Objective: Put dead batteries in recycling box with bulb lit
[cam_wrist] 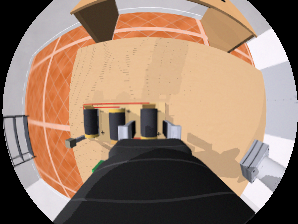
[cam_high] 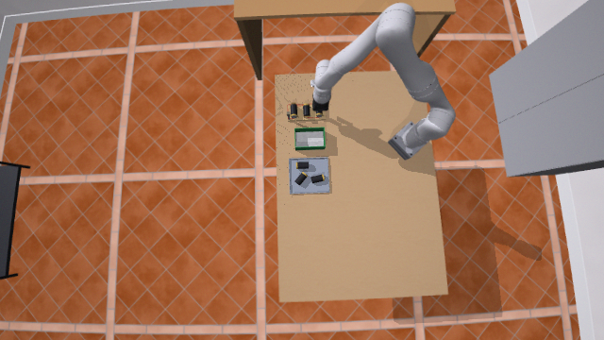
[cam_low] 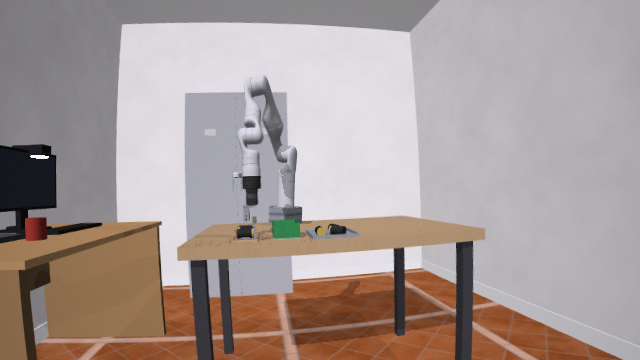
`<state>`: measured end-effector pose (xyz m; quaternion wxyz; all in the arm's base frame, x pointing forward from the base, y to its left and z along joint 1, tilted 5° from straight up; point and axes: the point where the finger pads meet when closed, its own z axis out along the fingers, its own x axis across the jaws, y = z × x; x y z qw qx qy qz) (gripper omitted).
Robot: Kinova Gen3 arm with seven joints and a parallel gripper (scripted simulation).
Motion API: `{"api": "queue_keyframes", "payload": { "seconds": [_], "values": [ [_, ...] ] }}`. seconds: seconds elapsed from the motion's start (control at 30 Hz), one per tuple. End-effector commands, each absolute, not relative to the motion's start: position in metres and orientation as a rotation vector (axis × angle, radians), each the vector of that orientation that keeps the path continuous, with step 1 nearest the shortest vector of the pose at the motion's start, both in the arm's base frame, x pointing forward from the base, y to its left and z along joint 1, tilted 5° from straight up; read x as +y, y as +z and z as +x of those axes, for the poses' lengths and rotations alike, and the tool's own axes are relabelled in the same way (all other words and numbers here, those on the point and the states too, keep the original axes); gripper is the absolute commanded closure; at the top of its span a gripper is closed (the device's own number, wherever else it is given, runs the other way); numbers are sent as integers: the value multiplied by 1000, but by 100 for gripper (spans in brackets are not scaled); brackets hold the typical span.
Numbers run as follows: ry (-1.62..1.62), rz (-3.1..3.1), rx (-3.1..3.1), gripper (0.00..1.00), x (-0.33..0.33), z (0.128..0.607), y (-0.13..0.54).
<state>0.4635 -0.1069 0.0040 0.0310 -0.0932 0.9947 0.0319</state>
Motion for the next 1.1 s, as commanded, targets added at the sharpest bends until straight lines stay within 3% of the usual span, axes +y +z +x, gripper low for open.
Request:
{"api": "queue_keyframes", "payload": {
  "seconds": [0.0, 1.07],
  "values": [
    [97, -287, 3063, 10, -107, 464, 3],
    [97, -287, 3063, 10, -104, 467, -40]
  ]
}}
